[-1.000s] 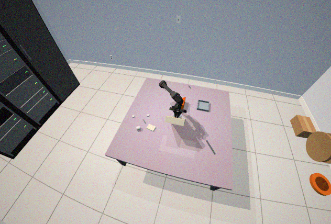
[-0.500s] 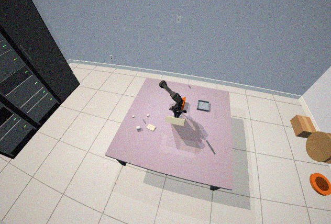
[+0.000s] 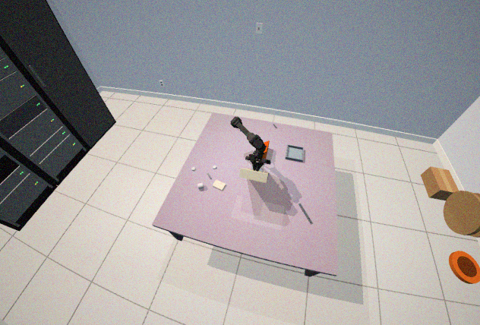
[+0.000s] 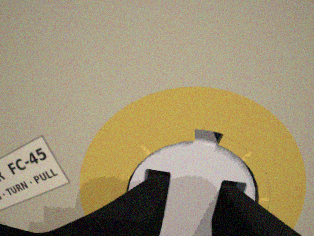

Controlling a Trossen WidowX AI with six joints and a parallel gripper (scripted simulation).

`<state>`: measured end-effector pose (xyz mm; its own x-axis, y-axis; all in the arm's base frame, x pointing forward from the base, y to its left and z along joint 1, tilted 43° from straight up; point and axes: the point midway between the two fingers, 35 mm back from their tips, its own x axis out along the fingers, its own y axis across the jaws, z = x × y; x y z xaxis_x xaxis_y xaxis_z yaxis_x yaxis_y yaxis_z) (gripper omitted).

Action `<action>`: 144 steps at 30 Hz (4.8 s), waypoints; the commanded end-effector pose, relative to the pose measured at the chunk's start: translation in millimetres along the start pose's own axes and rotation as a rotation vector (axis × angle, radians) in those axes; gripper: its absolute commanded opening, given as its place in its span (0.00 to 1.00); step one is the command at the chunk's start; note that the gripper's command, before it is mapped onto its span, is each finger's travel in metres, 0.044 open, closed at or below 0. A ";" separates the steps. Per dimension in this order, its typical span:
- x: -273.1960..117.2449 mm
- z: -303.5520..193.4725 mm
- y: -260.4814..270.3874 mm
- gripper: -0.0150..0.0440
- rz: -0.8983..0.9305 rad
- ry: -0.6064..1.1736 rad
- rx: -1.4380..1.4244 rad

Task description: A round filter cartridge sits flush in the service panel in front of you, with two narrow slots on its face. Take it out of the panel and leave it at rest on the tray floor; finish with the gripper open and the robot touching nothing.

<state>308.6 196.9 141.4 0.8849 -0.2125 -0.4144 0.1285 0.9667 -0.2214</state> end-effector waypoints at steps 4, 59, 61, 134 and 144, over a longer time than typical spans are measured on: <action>2.4 -0.3 0.1 0.25 0.003 0.004 -0.063; -10.0 -2.1 2.5 0.25 0.017 0.012 -1.617; -19.8 -2.6 3.5 0.25 0.020 0.015 -1.610; -89.8 21.8 16.4 0.64 0.015 0.005 -1.572; -109.6 37.6 27.2 0.82 0.029 0.046 -1.456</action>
<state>232.0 257.3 224.2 0.8811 -0.1990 -0.4291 -0.4527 -0.0924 -0.8868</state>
